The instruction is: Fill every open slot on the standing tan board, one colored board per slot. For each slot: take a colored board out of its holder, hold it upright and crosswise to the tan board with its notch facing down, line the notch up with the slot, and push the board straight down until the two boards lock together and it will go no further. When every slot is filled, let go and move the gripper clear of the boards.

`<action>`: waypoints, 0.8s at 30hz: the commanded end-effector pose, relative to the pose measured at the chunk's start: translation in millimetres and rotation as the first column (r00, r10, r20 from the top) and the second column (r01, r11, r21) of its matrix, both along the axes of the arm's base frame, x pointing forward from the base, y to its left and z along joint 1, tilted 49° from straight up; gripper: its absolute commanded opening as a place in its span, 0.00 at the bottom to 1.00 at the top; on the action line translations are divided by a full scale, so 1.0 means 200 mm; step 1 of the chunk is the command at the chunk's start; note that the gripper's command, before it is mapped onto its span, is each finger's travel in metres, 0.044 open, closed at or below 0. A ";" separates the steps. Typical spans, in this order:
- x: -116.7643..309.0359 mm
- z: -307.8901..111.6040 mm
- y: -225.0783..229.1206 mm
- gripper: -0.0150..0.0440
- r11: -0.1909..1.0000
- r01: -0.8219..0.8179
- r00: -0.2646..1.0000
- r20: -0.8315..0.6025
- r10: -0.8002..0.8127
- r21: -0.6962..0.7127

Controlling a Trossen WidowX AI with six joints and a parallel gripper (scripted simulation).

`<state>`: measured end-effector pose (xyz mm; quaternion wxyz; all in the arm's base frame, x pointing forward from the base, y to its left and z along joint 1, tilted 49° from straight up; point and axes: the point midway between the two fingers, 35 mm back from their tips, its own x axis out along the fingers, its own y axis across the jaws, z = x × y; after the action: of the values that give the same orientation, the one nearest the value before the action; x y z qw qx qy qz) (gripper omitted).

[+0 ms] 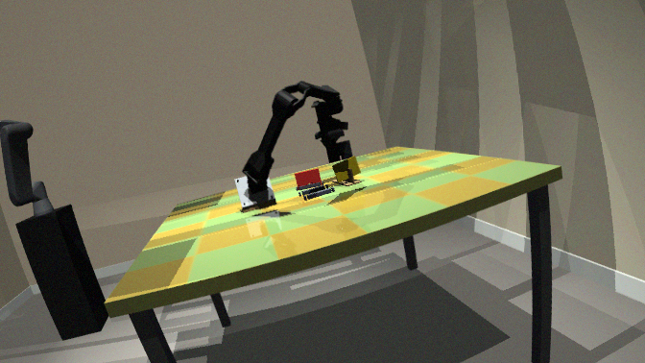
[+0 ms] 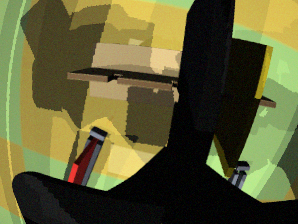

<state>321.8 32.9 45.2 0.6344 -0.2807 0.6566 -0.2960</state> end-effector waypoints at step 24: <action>-0.01 -0.09 -0.11 0.25 1.000 -0.004 1.000 -0.003 0.004 -0.007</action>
<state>320.5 13.9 28.5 0.6331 -0.2816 0.6572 -0.2967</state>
